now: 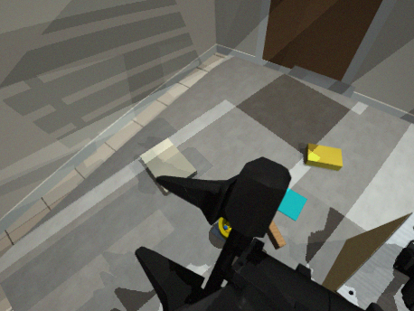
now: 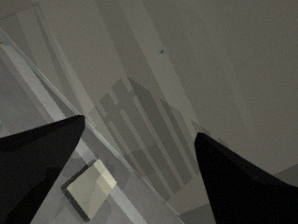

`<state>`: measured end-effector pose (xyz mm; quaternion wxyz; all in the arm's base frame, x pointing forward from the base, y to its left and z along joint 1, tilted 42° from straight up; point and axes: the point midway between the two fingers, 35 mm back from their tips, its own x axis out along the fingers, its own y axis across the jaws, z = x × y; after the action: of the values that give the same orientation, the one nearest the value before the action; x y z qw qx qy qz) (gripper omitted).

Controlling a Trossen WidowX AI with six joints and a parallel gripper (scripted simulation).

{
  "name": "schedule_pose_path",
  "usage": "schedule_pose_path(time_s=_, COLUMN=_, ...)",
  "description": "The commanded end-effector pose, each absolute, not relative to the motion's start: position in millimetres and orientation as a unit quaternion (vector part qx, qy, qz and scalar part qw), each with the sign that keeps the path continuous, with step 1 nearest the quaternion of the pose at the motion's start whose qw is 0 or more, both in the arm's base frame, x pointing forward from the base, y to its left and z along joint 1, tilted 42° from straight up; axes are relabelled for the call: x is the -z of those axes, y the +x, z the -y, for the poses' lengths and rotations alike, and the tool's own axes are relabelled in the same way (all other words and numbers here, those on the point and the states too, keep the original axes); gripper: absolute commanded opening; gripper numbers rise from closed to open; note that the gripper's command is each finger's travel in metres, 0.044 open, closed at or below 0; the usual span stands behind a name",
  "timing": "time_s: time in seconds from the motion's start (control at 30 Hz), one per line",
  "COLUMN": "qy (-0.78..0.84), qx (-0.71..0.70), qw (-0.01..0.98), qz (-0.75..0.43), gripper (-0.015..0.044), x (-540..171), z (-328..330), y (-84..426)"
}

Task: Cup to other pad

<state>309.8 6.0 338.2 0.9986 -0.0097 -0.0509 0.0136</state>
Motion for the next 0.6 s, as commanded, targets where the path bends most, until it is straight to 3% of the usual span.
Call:
schedule_pose_path(time_s=0.0, qy=-0.006, qx=-0.016, qw=0.999, qz=0.045, gripper=0.0374, x=-335.7, z=-6.8, y=311.7)
schedule_pose_path(time_s=0.27, qy=0.211, qx=-0.087, qw=0.943, qz=-0.243, gripper=0.0167, x=-214.5, z=-39.6, y=362.1)
schedule_pose_path(time_s=0.57, qy=0.481, qx=-0.001, qw=0.674, qz=-0.561, gripper=0.0167, x=-80.9, z=-77.1, y=341.2)
